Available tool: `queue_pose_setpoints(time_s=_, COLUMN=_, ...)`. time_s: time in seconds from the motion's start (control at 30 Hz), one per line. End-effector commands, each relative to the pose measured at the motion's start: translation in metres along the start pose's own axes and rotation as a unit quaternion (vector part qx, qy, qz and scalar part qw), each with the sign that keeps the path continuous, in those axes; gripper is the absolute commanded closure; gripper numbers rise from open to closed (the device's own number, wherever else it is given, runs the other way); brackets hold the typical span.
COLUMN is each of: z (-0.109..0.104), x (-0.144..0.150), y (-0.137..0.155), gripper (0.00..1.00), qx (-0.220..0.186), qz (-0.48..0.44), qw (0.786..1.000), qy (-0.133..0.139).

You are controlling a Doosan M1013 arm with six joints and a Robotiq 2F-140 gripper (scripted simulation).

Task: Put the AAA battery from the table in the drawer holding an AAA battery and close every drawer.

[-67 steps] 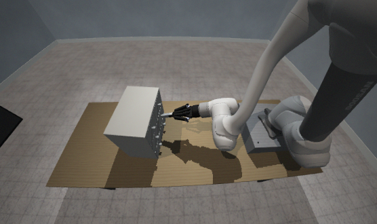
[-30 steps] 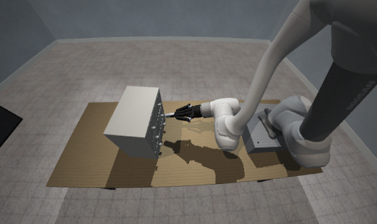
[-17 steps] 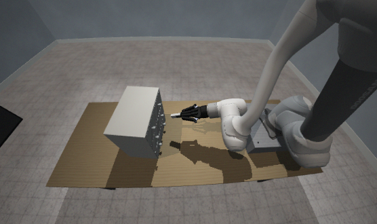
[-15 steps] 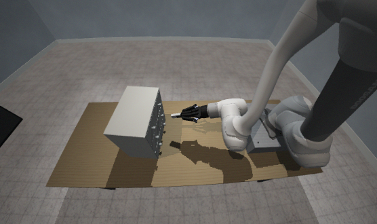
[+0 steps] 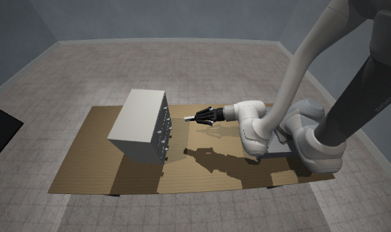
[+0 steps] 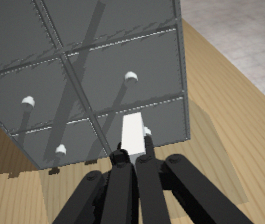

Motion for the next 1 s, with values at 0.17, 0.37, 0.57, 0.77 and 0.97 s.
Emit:
queue_pose_setpoints(time_s=0.17, z=-0.008, x=0.000, y=-0.001, gripper=1.00, qx=0.000, qz=0.000, qw=1.000, qy=0.000)
queue_pose_setpoints(time_s=0.37, z=-0.009, x=0.000, y=-0.003, gripper=1.00, qx=-0.009, qz=0.000, qw=1.000, qy=0.001)
queue_pose_setpoints(time_s=0.57, z=-0.015, x=-0.001, y=-0.008, gripper=1.00, qx=-0.035, qz=0.000, qw=0.999, qy=0.006)
queue_pose_setpoints(time_s=0.77, z=-0.021, x=-0.003, y=-0.015, gripper=1.00, qx=-0.064, qz=0.000, qw=0.998, qy=0.011)
queue_pose_setpoints(time_s=0.97, z=-0.033, x=-0.005, y=-0.028, gripper=1.00, qx=-0.129, qz=0.000, qw=0.991, qy=0.023)
Point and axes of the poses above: the point where the finger pads meet when closed, its own z axis out along the fingers, its own x axis across the jaws, y = z × x, the point moved 6 cm from there along -z, back along the fingers, and after that the axes turned 10 degrees about z, right-handed, at the moved point
